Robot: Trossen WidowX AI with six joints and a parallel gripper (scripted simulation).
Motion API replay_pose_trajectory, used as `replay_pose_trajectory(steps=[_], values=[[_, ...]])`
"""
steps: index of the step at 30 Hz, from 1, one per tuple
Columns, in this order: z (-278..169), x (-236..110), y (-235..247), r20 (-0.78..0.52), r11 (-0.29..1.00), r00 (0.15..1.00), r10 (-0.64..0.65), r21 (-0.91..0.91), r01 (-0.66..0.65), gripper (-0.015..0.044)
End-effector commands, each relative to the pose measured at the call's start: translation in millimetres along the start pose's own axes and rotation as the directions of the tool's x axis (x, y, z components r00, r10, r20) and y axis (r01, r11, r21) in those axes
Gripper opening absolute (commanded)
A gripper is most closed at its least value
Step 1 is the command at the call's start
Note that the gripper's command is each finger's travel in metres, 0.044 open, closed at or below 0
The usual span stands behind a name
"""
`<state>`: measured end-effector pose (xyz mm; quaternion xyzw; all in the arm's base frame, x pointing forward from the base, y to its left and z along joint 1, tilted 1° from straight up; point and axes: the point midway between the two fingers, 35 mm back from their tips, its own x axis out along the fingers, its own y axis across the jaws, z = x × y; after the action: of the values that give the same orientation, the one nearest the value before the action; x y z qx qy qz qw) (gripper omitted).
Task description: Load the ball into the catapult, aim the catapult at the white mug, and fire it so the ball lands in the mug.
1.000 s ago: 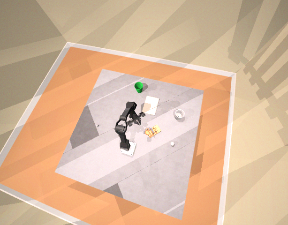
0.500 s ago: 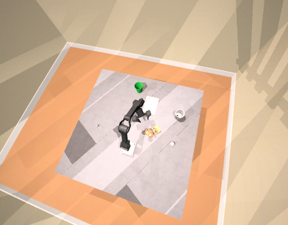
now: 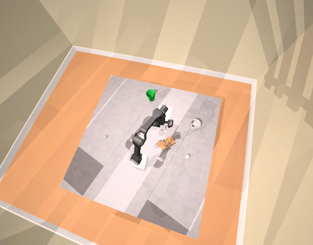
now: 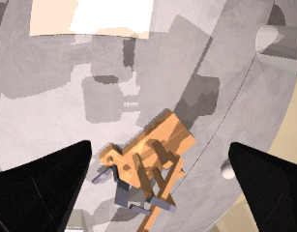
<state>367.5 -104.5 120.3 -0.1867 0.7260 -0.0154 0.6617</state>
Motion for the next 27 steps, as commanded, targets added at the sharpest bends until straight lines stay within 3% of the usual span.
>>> replay_pose_trajectory(steps=[1,13,27], values=[[7,-3,-27,0.076,0.992,0.997,0.006,0.127,-0.015,0.044],[16,-17,-93,0.239,0.92,0.97,-0.036,0.388,-0.062,0.044],[7,-49,-192,0.435,0.719,0.884,-0.173,0.668,-0.189,0.044]])
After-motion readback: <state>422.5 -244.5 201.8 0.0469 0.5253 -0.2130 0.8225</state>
